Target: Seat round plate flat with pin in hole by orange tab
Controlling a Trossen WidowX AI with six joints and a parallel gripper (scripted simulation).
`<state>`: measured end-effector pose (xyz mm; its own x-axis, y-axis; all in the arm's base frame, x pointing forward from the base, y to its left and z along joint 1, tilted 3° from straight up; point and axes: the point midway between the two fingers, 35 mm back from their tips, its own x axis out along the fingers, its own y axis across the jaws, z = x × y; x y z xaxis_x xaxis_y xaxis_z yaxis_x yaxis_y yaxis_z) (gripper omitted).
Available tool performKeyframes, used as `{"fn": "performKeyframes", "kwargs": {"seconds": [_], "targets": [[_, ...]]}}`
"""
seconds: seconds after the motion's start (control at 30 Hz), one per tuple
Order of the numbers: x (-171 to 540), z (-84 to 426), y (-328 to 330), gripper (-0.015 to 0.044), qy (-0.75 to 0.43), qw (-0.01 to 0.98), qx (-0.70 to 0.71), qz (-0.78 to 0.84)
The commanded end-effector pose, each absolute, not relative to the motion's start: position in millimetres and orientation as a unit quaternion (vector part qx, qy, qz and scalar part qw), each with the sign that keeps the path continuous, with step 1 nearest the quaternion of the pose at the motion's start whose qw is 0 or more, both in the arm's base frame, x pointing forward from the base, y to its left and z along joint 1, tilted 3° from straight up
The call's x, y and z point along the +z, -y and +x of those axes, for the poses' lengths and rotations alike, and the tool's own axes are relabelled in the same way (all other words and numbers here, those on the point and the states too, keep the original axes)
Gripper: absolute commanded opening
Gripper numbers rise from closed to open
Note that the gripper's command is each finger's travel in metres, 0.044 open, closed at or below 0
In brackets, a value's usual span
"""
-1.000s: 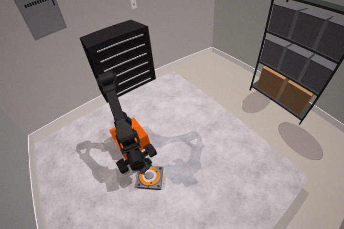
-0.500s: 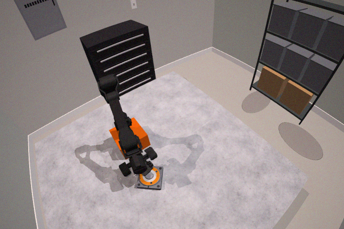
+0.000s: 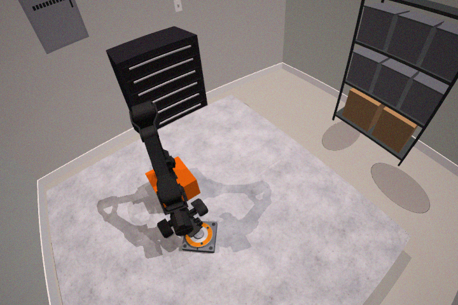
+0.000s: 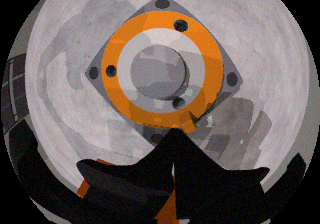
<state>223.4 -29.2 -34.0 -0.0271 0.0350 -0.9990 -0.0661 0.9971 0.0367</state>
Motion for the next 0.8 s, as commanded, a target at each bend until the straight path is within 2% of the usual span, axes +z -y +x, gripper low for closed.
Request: {"fn": "performKeyframes", "kwargs": {"seconds": [0.0, 0.77], "targets": [[-34, 229, 36, 0.0000, -0.713, 0.700, 0.034, -0.013], [-34, 252, 54, 0.0000, -0.712, 0.701, 0.033, -0.014]]}}
